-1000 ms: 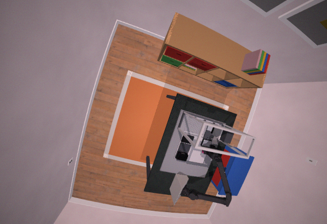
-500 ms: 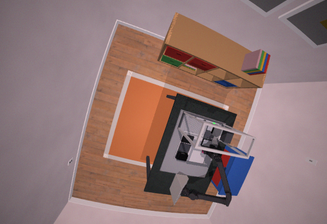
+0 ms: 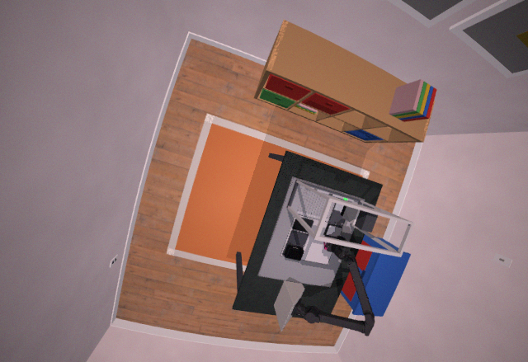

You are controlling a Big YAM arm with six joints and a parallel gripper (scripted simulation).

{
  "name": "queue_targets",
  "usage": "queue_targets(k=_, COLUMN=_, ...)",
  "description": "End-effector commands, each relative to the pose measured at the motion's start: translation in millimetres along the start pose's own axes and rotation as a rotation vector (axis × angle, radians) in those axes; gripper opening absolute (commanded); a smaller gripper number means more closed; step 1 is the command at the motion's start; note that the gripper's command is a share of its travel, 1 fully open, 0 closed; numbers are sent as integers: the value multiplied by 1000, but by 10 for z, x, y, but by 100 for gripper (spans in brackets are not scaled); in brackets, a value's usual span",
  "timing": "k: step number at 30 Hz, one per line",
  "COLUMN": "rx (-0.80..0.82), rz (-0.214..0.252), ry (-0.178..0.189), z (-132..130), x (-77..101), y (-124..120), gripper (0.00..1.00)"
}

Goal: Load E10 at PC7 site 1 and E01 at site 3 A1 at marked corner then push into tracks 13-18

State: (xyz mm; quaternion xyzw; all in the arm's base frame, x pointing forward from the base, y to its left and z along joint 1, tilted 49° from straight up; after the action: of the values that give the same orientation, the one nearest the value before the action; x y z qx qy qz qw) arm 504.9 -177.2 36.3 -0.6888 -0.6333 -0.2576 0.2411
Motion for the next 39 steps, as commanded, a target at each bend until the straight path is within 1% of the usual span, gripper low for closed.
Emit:
queue_targets(k=1, rx=-38, rz=-32, ry=1, z=-194, x=88, y=21, gripper=80)
queue_targets(k=5, rx=-40, rz=-34, ry=1, z=-199, x=92, y=-13, gripper=80)
queue_targets(k=6, rx=-62, rz=-54, ry=-1, z=-277, x=152, y=109, gripper=80)
queue_targets(k=7, rx=-65, rz=-56, ry=-1, z=-287, x=160, y=124, gripper=80)
queue_targets(k=9, rx=-55, rz=-47, ry=0, z=-250, x=132, y=68, gripper=80)
queue_targets(k=10, rx=-43, rz=-66, ry=2, z=-149, x=337, y=119, gripper=80)
queue_targets(k=11, rx=-42, rz=-72, ry=1, z=-139, x=404, y=134, gripper=80)
queue_targets(k=12, rx=-42, rz=-72, ry=1, z=-140, x=446, y=132, gripper=80)
queue_targets(k=14, rx=-42, rz=-72, ry=1, z=-140, x=446, y=132, gripper=80)
queue_targets(k=29, rx=-45, rz=-74, ry=7, z=-141, x=1062, y=103, gripper=80)
queue_targets(k=31, rx=-45, rz=-74, ry=7, z=-141, x=1062, y=103, gripper=80)
queue_targets(k=32, rx=-21, rz=-53, ry=5, z=-68, x=1024, y=-15, gripper=80)
queue_targets(k=33, rx=-43, rz=-72, ry=8, z=-131, x=1135, y=85, gripper=80)
queue_targets(k=39, rx=-46, rz=-75, ry=11, z=-140, x=1389, y=84, gripper=80)
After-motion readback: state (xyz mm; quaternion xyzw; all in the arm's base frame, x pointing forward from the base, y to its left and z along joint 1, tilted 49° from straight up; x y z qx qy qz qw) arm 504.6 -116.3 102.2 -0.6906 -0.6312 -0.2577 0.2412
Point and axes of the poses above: the point where the finger pads meet when closed, its own x axis back along the fingers, its own z axis across the jaws, y = z × x, the point moved 2 cm from there along x, back along the fingers, and after that the axes turned 2 degrees about -x, right-handed, at the moved point
